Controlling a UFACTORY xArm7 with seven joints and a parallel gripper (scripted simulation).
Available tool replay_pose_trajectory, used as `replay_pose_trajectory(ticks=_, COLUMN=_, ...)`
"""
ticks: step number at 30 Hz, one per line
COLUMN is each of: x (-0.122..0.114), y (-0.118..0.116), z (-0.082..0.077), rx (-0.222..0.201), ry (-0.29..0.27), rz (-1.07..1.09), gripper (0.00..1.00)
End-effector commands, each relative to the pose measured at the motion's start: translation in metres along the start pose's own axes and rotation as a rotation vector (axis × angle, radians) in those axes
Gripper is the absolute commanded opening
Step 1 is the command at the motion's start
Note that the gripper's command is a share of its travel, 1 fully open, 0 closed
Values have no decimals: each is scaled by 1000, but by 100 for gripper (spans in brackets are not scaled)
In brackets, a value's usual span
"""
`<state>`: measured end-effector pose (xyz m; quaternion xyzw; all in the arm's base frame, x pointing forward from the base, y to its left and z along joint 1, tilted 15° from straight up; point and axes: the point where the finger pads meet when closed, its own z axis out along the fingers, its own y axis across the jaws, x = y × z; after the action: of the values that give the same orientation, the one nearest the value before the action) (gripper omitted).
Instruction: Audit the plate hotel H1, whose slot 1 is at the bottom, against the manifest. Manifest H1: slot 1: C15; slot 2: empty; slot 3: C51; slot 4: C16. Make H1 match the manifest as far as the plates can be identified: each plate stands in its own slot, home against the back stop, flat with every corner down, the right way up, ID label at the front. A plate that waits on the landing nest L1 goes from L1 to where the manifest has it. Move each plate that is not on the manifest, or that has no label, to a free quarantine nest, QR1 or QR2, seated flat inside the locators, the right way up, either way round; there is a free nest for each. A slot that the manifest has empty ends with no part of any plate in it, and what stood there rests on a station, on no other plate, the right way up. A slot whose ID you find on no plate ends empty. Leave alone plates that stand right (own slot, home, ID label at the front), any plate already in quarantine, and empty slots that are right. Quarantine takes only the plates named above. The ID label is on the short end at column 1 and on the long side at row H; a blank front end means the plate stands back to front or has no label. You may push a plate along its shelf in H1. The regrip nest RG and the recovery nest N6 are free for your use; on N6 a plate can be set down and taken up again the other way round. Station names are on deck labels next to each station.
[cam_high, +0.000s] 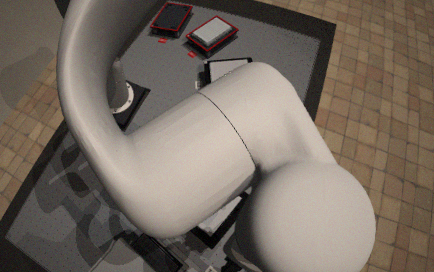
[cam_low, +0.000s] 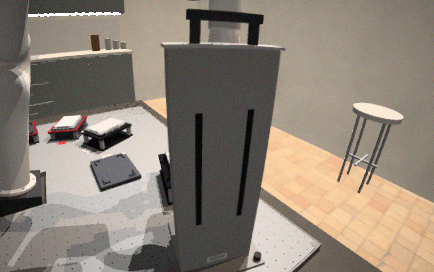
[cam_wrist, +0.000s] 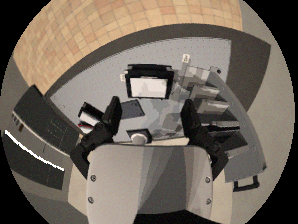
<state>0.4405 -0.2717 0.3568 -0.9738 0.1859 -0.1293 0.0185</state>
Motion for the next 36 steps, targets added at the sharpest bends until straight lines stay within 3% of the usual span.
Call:
replay_pose_trajectory(ticks=1, x=1, y=0, z=4, rx=0, ry=5, rz=0, gripper=100)
replay_pose_trajectory(ticks=36, x=1, y=0, z=56, rx=0, ry=5, rz=0, gripper=100)
